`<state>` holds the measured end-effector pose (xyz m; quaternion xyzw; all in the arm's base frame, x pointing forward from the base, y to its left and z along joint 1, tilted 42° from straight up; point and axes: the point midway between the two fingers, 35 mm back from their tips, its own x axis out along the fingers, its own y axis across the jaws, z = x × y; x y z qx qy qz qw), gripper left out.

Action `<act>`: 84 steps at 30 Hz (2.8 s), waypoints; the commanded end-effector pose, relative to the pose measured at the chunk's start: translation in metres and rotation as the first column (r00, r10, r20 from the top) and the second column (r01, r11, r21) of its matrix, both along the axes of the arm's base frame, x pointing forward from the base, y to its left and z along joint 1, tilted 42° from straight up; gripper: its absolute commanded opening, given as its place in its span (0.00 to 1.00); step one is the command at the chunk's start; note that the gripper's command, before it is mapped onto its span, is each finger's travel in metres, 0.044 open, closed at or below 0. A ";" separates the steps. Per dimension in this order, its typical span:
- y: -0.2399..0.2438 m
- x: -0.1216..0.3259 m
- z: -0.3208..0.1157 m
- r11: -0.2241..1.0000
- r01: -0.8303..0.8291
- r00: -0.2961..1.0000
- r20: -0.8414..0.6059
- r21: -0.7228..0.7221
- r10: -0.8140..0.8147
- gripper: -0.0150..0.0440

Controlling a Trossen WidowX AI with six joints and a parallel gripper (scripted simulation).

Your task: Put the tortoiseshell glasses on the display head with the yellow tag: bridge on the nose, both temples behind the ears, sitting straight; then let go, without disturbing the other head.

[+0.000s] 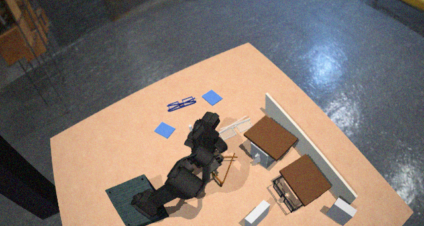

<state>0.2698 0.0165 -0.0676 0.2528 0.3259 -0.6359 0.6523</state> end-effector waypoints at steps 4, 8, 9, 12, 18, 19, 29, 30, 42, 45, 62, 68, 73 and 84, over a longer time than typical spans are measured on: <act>0.007 0.002 0.007 1.000 0.000 1.000 0.000 0.001 0.000 0.25; 0.024 0.004 0.024 1.000 -0.001 1.000 0.000 0.004 0.001 0.25; 0.029 0.005 0.029 1.000 -0.002 1.000 0.000 0.004 0.002 0.25; 0.042 0.006 0.043 1.000 -0.002 1.000 0.000 0.004 0.002 0.25; 0.065 0.008 0.067 1.000 -0.003 1.000 0.000 0.003 0.003 0.25; 0.068 0.008 0.071 1.000 -0.003 1.000 0.000 0.002 0.003 0.25; 0.082 0.012 0.066 1.000 -0.004 1.000 0.000 0.006 0.004 0.25; 0.087 0.012 0.063 1.000 -0.004 1.000 0.000 0.007 0.004 0.25; 0.144 0.013 0.023 1.000 -0.006 1.000 0.001 0.019 0.006 0.25; 0.157 0.010 0.013 1.000 -0.006 1.000 0.001 0.021 0.006 0.25; 0.225 -0.020 -0.056 1.000 -0.003 1.000 0.001 0.018 0.003 0.25; 0.230 -0.024 -0.062 1.000 -0.003 1.000 0.001 0.017 0.003 0.25; 0.226 -0.024 -0.069 1.000 -0.003 1.000 0.001 0.017 0.003 0.25; 0.191 -0.025 -0.107 1.000 -0.003 1.000 0.002 0.016 0.003 0.25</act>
